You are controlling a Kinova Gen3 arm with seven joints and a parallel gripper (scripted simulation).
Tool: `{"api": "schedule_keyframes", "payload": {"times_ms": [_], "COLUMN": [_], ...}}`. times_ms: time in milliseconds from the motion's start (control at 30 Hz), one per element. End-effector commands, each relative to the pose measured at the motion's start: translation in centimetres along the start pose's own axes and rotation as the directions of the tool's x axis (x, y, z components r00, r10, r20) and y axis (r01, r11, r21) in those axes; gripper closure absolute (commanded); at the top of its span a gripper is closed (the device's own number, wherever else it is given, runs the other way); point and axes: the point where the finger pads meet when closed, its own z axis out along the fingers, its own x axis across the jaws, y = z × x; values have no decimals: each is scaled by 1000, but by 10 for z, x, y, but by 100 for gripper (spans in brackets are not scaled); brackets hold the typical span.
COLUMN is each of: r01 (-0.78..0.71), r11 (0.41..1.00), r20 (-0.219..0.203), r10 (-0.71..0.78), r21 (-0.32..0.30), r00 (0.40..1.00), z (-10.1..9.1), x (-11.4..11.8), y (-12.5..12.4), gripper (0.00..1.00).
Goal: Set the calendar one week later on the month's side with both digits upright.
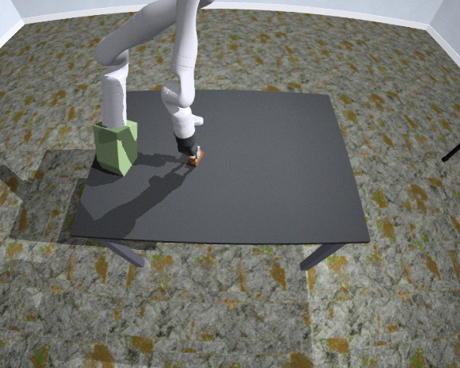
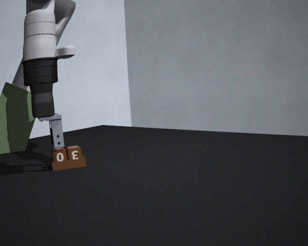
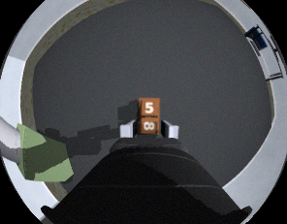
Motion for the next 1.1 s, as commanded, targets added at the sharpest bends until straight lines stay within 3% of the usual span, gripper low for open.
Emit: {"api": "schedule_keyframes", "payload": {"times_ms": [0, 1067], "r01": [0, 0], "r11": [1000, 1000], "r20": [-1, -1], "r10": [0, 0], "r21": [0, 0], "r00": [1000, 1000], "z": [0, 3], "x": [1, 1], "y": [0, 0], "gripper": [13, 13]}}
